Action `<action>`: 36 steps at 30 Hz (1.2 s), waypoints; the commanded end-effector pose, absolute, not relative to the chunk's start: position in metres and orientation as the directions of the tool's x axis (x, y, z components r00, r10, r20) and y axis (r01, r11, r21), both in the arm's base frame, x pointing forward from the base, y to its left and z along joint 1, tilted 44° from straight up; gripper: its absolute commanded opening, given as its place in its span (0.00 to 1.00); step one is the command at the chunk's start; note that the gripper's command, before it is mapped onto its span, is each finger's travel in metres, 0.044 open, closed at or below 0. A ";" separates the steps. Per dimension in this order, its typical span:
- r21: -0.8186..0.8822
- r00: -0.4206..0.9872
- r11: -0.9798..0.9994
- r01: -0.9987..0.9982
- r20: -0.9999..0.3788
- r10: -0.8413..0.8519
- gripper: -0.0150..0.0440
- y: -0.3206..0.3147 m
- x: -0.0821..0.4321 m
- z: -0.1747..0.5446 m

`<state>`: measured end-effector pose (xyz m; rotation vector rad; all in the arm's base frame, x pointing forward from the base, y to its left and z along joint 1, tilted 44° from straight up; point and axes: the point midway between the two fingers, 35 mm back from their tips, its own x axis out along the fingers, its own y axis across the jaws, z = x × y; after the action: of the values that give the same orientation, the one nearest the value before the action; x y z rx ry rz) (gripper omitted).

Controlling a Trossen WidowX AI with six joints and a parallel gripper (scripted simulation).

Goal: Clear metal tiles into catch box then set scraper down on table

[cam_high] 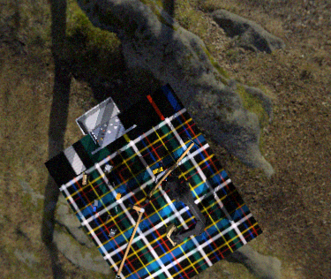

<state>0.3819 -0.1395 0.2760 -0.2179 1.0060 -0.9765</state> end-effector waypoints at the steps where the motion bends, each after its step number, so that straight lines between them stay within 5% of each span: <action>1: -0.570 0.161 0.579 0.583 -0.618 -0.770 0.25 -0.146 0.382 0.267; 36: -0.554 0.160 0.570 0.607 -0.617 -0.771 0.25 -0.199 0.384 0.214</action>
<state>0.3870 -0.1937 0.2221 -0.1920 0.9914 -0.9938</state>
